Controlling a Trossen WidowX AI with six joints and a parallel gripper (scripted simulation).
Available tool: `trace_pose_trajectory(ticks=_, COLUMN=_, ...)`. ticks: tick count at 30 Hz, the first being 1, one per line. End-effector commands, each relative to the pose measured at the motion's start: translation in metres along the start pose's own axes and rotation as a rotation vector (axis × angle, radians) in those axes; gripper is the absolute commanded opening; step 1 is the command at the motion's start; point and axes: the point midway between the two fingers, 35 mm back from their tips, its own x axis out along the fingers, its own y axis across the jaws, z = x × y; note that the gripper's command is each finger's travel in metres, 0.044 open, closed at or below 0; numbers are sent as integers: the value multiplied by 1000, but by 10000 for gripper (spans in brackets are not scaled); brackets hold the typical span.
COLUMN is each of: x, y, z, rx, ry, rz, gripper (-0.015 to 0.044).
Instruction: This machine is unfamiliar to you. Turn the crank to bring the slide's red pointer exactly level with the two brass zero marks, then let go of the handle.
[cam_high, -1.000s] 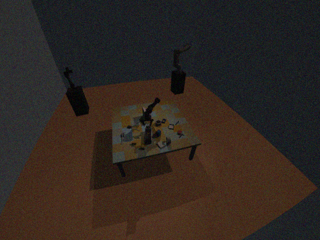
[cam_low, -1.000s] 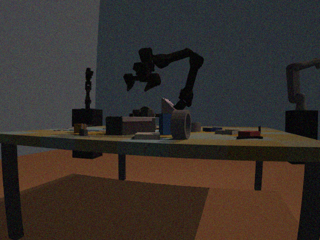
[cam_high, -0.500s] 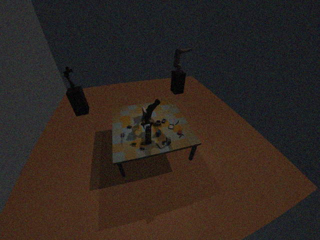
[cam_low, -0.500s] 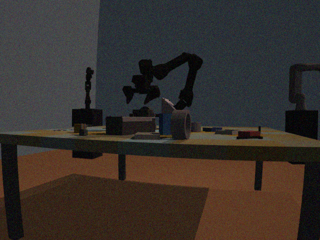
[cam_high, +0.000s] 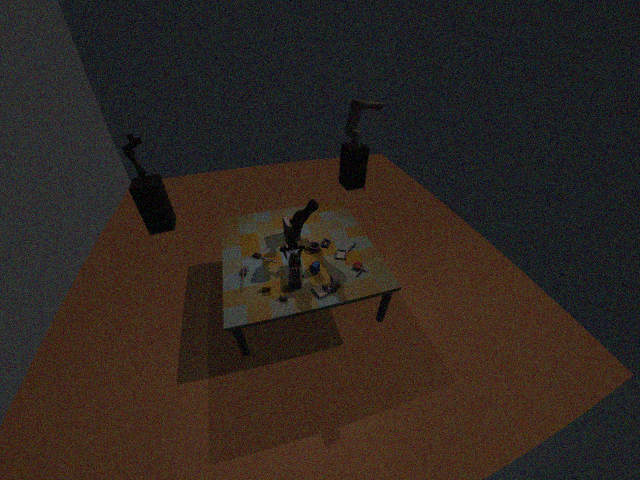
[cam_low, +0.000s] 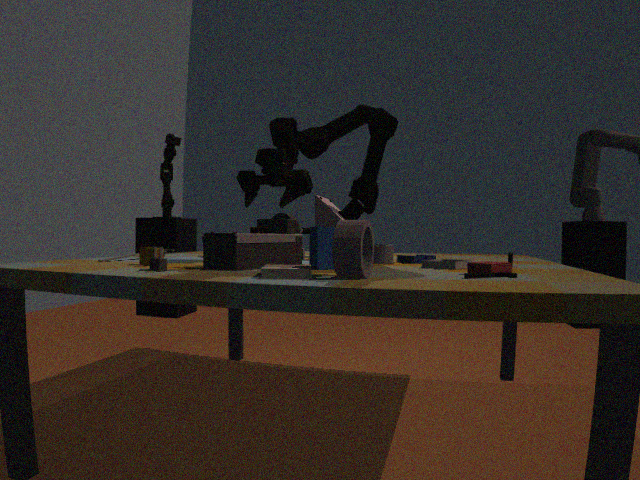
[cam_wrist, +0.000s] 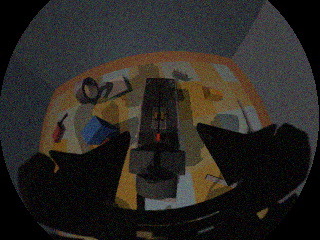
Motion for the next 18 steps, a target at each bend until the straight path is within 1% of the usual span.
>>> trace_pose_trajectory(ticks=1, x=-13, y=-1, z=13, rx=-4, ry=-3, rz=-2, gripper=440)
trace_pose_trajectory(ticks=5, x=-38, y=-2, z=35, rx=-6, ry=-5, rz=0, gripper=440)
trace_pose_trajectory(ticks=7, x=-43, y=-2, z=38, rx=-7, ry=-5, rz=0, gripper=440)
trace_pose_trajectory(ticks=18, x=-73, y=20, z=13, rx=39, ry=-25, rz=-26, gripper=440)
